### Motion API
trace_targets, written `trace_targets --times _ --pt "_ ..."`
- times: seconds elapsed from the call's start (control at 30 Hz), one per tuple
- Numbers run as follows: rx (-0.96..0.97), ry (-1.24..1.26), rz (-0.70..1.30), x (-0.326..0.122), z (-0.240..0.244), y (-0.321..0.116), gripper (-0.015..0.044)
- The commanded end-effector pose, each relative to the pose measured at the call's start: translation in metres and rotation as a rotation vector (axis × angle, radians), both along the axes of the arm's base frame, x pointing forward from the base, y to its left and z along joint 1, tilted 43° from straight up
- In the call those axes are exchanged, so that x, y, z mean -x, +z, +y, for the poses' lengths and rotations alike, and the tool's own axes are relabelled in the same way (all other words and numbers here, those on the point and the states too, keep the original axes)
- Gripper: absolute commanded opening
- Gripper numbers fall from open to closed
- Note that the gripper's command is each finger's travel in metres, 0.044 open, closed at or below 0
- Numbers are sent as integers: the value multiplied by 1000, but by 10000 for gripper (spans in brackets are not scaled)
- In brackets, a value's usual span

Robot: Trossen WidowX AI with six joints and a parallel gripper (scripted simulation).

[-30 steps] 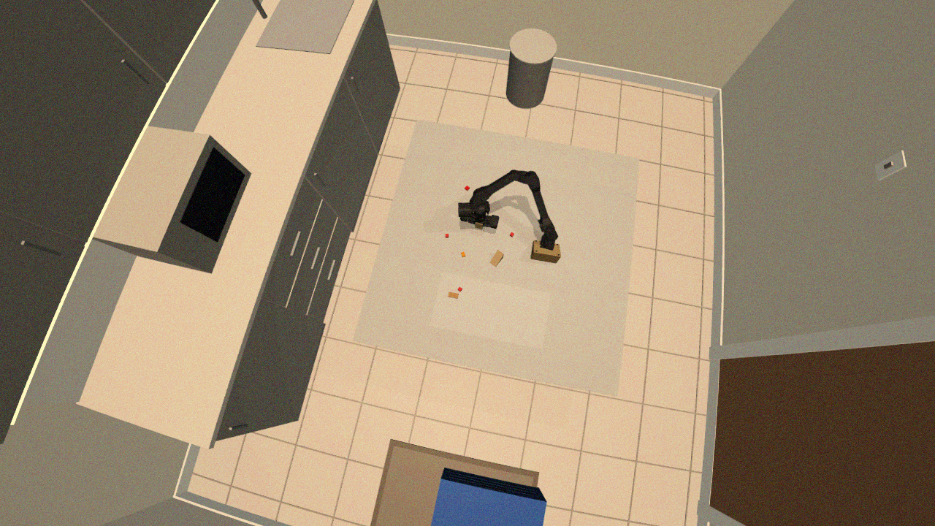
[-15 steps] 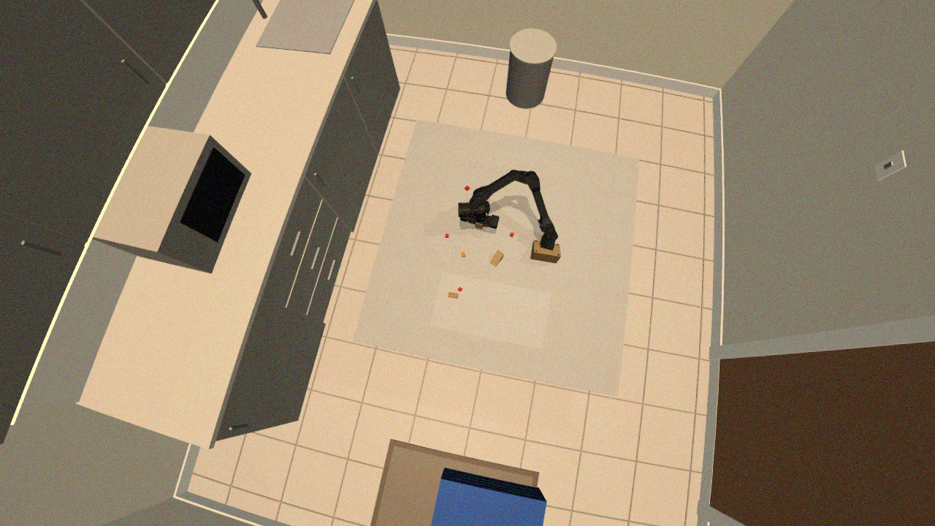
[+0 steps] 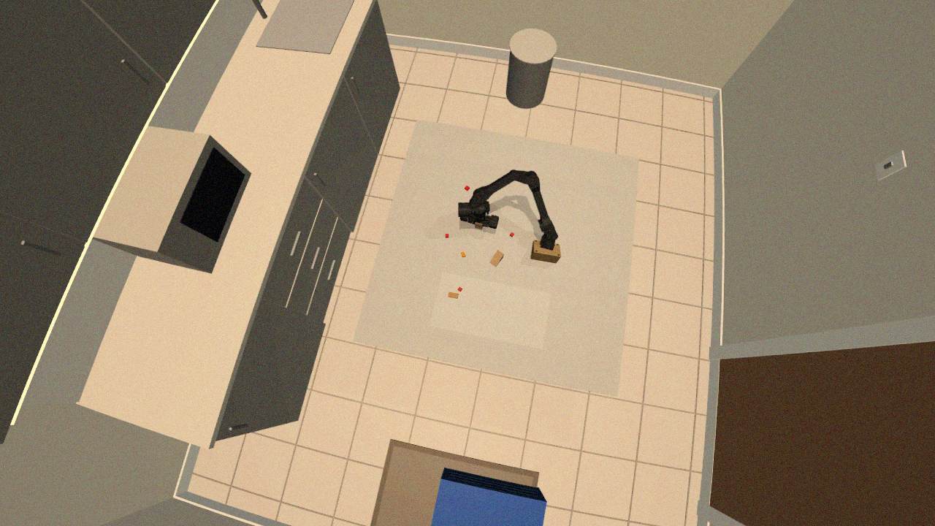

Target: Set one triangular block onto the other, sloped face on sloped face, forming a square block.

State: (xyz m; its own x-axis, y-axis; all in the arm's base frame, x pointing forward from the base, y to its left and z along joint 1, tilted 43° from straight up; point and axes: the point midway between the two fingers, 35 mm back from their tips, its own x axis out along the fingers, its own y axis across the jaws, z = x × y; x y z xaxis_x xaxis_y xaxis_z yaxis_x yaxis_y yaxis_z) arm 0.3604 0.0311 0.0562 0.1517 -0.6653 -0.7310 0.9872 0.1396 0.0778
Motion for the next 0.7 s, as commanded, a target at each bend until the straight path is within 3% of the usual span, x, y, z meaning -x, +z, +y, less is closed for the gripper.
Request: trace_targets --times 0.0,0.57,0.67 --pt "3 5 7 0 -4 -5 0" --pt "3 6 5 -2 -16 -18 0" --pt "-4 0 0 -3 -15 -16 79"
